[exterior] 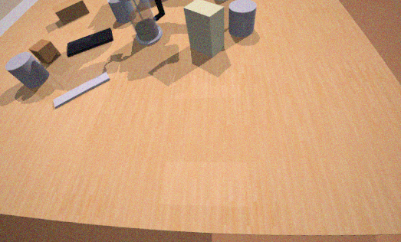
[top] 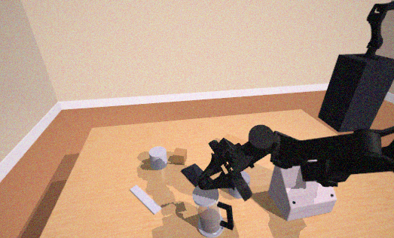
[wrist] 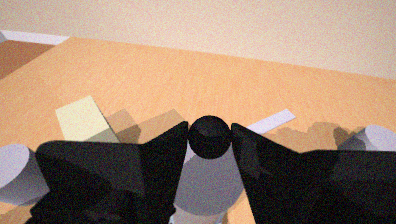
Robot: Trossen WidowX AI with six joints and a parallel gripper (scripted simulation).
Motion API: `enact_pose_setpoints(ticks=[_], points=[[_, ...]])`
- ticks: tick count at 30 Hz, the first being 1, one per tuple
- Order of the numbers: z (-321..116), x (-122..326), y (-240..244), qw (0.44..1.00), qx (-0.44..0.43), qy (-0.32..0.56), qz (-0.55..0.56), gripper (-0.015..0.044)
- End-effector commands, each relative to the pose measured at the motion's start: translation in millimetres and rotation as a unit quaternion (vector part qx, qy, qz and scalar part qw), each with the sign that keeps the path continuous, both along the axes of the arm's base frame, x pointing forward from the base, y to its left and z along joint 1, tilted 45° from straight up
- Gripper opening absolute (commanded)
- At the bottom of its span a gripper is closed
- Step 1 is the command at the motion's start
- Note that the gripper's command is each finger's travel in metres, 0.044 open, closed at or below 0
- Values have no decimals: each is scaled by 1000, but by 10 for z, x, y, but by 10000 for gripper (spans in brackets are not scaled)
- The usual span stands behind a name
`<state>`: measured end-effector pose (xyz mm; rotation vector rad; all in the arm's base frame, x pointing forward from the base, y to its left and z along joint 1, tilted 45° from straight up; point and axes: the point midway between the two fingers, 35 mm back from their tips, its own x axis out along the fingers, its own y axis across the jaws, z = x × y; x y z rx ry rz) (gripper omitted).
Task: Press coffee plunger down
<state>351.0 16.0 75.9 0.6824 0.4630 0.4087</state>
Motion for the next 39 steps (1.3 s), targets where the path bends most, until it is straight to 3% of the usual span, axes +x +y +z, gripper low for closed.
enact_pose_setpoints(ticks=[1, 38, 39], points=[[-80, -15, 76, 1000, 9, 16, 12, 125], [-48, 31, 30, 1000, 4, 9, 7, 125], [-48, 31, 30, 1000, 4, 9, 7, 152]])
